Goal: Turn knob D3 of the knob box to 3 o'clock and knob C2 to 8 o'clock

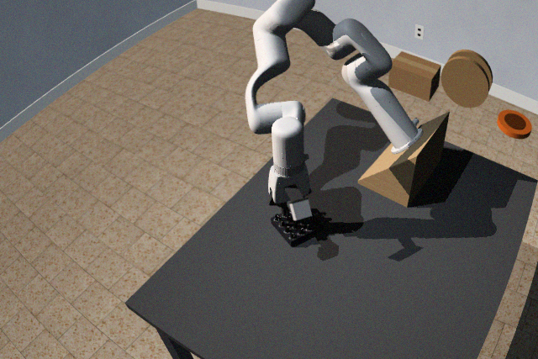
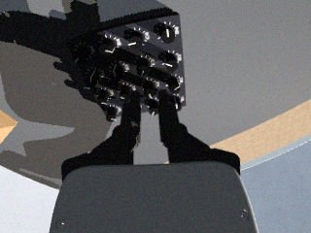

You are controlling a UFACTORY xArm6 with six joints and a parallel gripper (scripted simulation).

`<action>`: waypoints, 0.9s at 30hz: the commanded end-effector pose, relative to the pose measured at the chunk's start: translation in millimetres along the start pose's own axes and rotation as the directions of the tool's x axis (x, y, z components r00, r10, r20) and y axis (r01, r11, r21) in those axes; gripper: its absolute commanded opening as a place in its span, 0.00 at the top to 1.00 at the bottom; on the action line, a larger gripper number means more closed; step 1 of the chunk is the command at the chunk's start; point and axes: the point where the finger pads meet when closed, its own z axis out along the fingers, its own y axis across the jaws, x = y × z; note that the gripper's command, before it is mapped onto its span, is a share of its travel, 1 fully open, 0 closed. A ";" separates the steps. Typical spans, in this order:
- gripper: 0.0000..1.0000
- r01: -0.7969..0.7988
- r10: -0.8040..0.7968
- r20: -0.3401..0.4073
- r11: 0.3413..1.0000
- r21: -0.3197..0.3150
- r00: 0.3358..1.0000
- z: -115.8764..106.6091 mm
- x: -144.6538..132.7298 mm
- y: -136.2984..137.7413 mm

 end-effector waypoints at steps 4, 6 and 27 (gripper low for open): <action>0.81 -0.001 0.001 -0.002 1.000 -0.002 1.000 4.6 0.5 1.0; 0.81 -0.001 0.001 -0.002 1.000 -0.002 1.000 5.8 0.5 1.0; 0.81 -0.001 0.001 -0.002 1.000 -0.002 1.000 7.9 0.6 0.9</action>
